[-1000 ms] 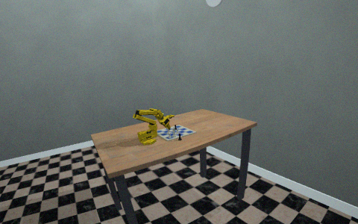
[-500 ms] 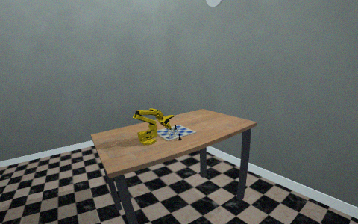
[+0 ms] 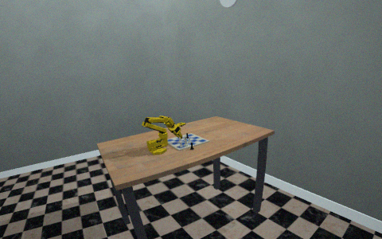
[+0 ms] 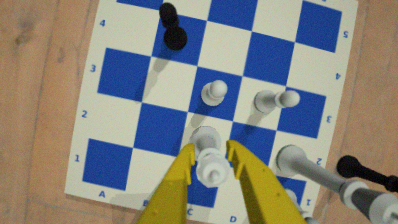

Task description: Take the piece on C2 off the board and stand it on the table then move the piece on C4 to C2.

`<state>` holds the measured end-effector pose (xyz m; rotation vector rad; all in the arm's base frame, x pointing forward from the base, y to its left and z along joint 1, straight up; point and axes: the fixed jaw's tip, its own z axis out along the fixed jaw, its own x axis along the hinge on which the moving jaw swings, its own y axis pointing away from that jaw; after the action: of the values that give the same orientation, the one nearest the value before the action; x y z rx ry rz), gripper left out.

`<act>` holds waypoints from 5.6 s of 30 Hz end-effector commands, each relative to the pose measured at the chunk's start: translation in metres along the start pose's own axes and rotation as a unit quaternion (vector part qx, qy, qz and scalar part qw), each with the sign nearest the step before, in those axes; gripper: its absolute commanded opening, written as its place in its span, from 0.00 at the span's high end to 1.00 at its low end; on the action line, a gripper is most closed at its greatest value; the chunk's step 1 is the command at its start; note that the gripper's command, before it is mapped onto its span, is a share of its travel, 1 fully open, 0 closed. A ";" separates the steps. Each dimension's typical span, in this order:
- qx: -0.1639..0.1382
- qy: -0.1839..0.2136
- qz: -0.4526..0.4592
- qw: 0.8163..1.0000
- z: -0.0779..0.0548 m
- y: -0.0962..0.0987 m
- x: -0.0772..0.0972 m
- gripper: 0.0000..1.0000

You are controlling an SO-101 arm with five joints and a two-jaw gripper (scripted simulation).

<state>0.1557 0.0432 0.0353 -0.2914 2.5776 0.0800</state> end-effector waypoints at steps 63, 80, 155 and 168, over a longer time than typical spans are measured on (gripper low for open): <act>-0.006 0.005 -0.003 1.000 -0.038 0.003 -0.015 0.88; -0.006 0.005 -0.003 1.000 -0.060 0.003 -0.028 0.88; 0.213 0.116 0.470 0.849 -0.093 -0.184 0.022 0.60; 0.213 0.116 0.470 0.849 -0.093 -0.184 0.022 0.60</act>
<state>0.1329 -0.1498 0.1042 1.1859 2.6154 -0.1895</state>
